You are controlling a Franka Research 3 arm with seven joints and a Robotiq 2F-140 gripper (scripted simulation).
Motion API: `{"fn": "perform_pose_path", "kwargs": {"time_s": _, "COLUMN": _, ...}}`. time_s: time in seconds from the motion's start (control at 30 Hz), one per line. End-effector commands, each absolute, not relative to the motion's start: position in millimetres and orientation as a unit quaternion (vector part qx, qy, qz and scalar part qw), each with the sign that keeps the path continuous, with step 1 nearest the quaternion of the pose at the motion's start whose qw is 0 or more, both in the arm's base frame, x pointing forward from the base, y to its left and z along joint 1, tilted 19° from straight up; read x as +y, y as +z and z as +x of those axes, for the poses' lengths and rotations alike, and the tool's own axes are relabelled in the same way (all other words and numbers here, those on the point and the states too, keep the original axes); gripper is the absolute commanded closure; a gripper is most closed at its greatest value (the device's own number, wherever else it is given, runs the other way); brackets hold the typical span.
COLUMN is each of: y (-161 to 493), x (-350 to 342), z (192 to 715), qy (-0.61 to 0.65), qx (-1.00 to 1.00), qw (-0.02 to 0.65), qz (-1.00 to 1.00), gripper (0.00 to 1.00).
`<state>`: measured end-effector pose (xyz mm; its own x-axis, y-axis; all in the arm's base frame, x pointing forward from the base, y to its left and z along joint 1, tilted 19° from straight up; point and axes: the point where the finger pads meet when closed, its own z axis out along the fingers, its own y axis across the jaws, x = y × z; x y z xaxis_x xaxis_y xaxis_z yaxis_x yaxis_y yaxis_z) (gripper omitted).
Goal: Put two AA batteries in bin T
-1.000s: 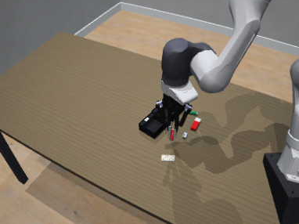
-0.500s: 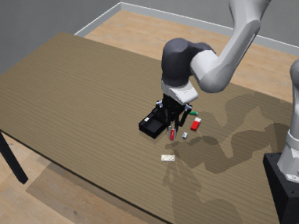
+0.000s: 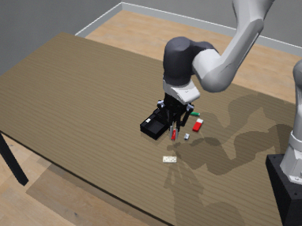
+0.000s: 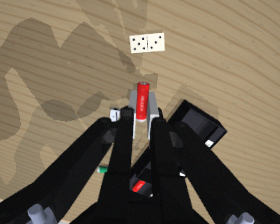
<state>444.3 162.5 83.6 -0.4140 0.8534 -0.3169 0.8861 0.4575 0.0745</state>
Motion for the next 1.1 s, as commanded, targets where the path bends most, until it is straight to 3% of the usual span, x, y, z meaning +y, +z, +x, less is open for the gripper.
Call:
{"fn": "perform_pose_path", "kwargs": {"time_s": 0.0, "y": 86.6, "x": 158.0, "z": 446.0, "qy": -0.050, "qx": 0.828, "qw": 0.157, "qz": 0.536, "gripper": 0.95}}
{"fn": "perform_pose_path", "kwargs": {"time_s": 0.47, "y": 113.6, "x": 88.6, "z": 484.9, "qy": -0.017, "qx": 0.702, "qw": 0.164, "qz": 0.693, "gripper": 0.95}}
{"fn": "perform_pose_path", "kwargs": {"time_s": 1.07, "y": 142.5, "x": 14.3, "z": 526.5, "qy": -0.017, "qx": 0.698, "qw": 0.164, "qz": 0.697, "gripper": 0.95}}
